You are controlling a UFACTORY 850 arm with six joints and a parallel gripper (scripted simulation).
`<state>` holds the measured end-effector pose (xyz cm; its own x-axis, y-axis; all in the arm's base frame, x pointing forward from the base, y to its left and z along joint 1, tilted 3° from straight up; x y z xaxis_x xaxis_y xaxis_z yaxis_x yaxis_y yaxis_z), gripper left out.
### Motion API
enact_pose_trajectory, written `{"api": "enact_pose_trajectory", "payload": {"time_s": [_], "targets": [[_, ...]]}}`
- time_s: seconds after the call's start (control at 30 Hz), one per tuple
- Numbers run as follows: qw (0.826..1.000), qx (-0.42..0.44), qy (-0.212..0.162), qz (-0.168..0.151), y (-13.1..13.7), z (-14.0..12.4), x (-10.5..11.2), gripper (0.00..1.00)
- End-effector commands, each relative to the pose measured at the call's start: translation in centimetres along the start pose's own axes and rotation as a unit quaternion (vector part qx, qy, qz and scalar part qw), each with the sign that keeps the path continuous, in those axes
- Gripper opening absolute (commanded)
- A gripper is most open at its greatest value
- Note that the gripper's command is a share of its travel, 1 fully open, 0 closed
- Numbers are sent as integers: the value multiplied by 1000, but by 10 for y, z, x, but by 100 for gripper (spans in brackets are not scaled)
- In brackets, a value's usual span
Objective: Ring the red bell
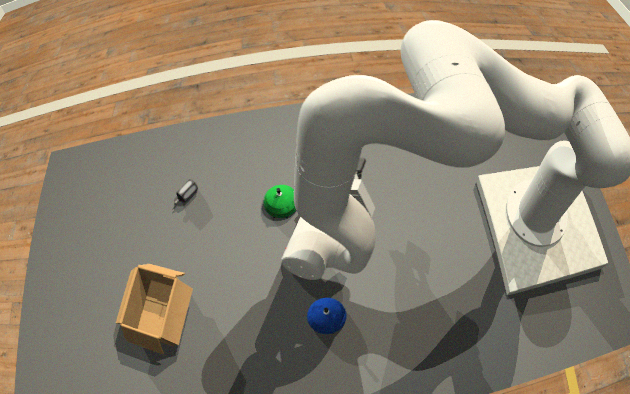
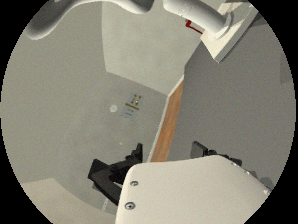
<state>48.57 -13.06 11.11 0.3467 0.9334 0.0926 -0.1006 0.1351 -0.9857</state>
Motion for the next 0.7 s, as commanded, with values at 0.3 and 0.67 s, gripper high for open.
{"api": "enact_pose_trajectory", "payload": {"time_s": [0.3,0.67], "targets": [[1000,-1,0,0,-1,0,0,100],[1000,-4,1,-2,-1,0,0,100]]}}
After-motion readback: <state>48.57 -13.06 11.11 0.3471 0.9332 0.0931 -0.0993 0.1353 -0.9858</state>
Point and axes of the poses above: the point where the finger pads meet when closed, its own x axis back along the fingers, its own y axis across the jaws, z = x × y, the point moved 1 cm from there along x, back along the fingers, and after that the axes turned 12 degrees about -x, right-handed, at the moved point
